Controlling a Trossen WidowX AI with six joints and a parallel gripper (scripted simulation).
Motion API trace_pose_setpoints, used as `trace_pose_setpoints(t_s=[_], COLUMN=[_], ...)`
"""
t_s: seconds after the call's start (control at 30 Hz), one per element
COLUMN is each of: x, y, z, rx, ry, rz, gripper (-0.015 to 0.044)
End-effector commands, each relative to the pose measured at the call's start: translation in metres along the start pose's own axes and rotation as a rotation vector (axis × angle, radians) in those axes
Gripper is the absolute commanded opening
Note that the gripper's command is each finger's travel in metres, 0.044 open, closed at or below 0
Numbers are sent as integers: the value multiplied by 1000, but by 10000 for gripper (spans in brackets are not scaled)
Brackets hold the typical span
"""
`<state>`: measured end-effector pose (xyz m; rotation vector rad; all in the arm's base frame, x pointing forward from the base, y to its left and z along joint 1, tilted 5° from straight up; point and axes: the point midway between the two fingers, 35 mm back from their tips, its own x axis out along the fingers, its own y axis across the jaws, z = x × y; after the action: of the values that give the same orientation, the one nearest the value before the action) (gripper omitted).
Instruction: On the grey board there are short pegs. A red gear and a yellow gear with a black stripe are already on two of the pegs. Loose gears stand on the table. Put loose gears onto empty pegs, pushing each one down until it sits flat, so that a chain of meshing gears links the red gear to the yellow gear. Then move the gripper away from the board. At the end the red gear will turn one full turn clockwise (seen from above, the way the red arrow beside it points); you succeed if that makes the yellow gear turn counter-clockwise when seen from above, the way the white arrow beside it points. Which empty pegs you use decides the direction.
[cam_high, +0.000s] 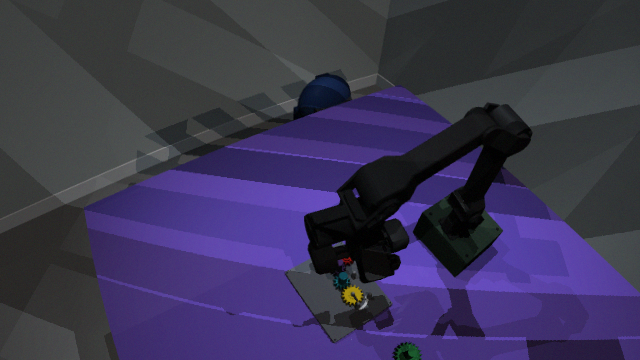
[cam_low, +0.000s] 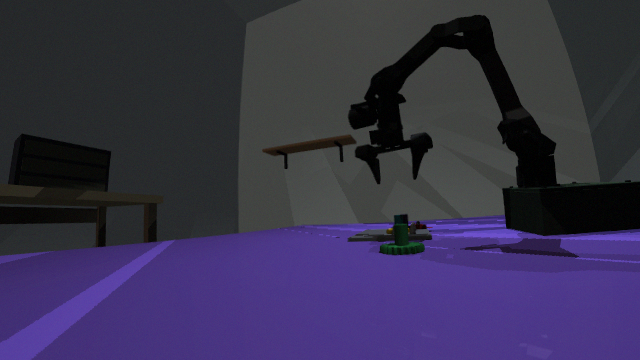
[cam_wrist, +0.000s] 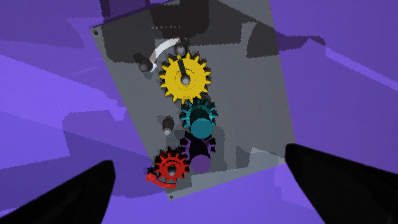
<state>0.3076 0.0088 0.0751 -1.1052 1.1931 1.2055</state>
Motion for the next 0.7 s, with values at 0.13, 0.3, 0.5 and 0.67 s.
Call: trace_pose_setpoints(t_s=[0.13, 0.3, 0.5, 0.67], x=[-12, -25, -41, -48], y=[27, 67, 136, 170], z=[103, 170, 232, 252], rx=[-43, -30, -14, -8], ry=[9, -7, -29, -37], rz=[-12, -9, 6, 16], gripper=[440, 440, 440, 440])
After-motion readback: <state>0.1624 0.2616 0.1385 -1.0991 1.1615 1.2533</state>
